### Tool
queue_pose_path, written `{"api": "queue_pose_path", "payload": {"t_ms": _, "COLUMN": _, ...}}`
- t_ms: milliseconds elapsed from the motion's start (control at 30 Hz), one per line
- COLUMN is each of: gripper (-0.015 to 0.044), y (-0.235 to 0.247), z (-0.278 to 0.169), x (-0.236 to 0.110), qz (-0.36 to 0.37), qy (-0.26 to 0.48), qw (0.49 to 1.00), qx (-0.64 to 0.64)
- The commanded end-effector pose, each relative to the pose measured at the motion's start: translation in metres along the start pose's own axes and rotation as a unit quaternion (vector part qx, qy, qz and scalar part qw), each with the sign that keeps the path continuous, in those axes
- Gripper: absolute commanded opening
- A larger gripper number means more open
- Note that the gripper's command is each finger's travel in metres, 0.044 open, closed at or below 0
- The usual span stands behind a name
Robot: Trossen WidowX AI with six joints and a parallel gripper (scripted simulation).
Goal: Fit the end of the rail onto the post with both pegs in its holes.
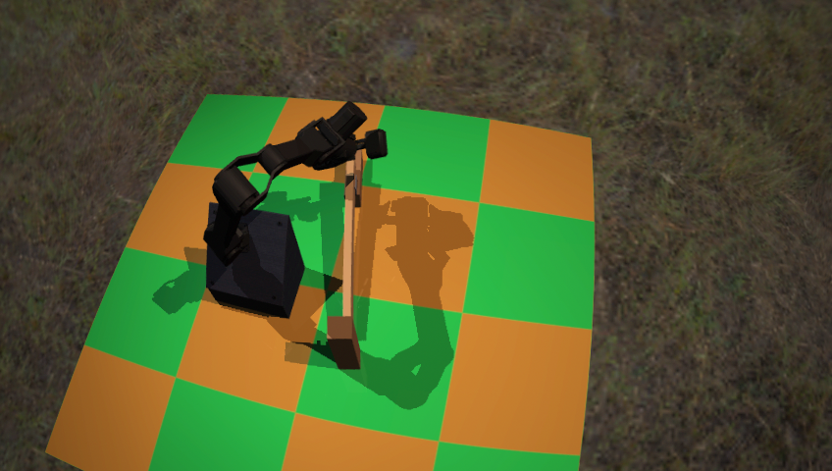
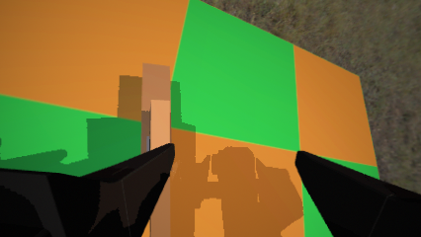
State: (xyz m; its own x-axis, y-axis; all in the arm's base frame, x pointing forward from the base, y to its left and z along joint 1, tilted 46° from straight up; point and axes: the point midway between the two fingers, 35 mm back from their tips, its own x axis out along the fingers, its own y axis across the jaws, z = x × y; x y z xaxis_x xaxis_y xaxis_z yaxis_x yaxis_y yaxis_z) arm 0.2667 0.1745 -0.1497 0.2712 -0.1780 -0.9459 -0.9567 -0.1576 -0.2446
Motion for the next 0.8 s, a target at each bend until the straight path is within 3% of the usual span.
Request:
{"api": "queue_pose_path", "payload": {"t_ms": 0, "gripper": 0.0426, "y": 0.000, "z": -0.001, "x": 0.000, "qz": 0.001, "qy": 0.001, "qw": 1.000, "qx": 0.001}}
{"api": "queue_pose_path", "payload": {"t_ms": 333, "gripper": 0.0440, "y": -0.010, "z": -0.105, "x": -0.015, "qz": 0.054, "qy": 0.112, "qw": 0.992, "qx": 0.031}}
{"api": "queue_pose_path", "payload": {"t_ms": 633, "gripper": 0.0440, "y": 0.019, "z": -0.254, "x": -0.069, "qz": 0.196, "qy": 0.266, "qw": 0.944, "qx": -0.012}}
{"api": "queue_pose_path", "payload": {"t_ms": 767, "gripper": 0.0440, "y": 0.023, "z": -0.263, "x": -0.074, "qz": 0.210, "qy": 0.274, "qw": 0.939, "qx": -0.017}}
